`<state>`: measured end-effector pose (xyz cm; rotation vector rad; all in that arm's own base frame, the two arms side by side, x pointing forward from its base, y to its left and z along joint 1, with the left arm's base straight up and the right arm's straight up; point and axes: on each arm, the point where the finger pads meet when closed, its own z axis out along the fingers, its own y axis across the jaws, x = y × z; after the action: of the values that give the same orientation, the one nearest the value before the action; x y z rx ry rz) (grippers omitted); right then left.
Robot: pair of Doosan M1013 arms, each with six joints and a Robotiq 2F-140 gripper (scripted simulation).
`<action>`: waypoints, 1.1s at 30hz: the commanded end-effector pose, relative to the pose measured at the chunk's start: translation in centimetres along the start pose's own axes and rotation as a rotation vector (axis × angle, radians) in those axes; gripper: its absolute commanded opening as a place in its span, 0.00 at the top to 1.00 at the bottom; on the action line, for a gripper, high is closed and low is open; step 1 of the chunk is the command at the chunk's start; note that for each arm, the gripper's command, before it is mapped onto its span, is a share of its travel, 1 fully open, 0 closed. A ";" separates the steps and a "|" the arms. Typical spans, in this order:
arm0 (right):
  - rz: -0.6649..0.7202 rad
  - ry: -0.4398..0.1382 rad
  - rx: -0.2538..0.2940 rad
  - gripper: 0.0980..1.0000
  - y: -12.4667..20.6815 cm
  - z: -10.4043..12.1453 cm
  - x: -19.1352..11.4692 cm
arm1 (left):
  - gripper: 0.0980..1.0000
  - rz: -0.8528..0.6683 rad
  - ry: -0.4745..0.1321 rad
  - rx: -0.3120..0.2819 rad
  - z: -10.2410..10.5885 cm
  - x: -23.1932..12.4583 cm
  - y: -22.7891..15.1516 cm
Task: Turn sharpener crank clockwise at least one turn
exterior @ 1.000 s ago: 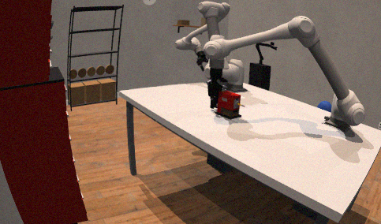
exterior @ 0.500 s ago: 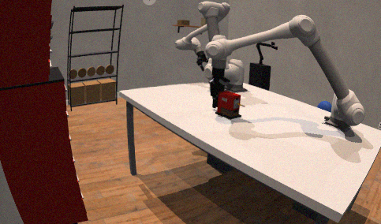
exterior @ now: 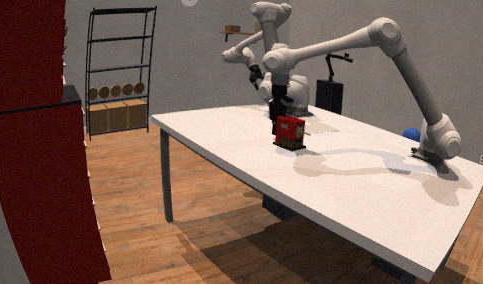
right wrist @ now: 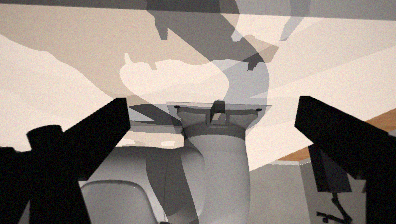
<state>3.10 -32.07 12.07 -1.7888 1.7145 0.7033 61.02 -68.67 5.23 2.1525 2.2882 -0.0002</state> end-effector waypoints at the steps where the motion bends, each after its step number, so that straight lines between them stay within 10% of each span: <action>1: 0.000 0.001 0.000 0.00 0.0 0.0 0.0 | 1.00 0.000 -0.001 -0.001 -0.2 0.0 -0.1; 33: 0.000 0.001 0.000 0.00 0.0 0.0 0.0 | 1.00 0.000 -0.001 -0.001 -3.6 0.0 -1.8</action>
<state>3.10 -32.07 12.07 -1.7888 1.7145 0.7033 59.18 -68.77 8.51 2.1528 2.2885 -0.0003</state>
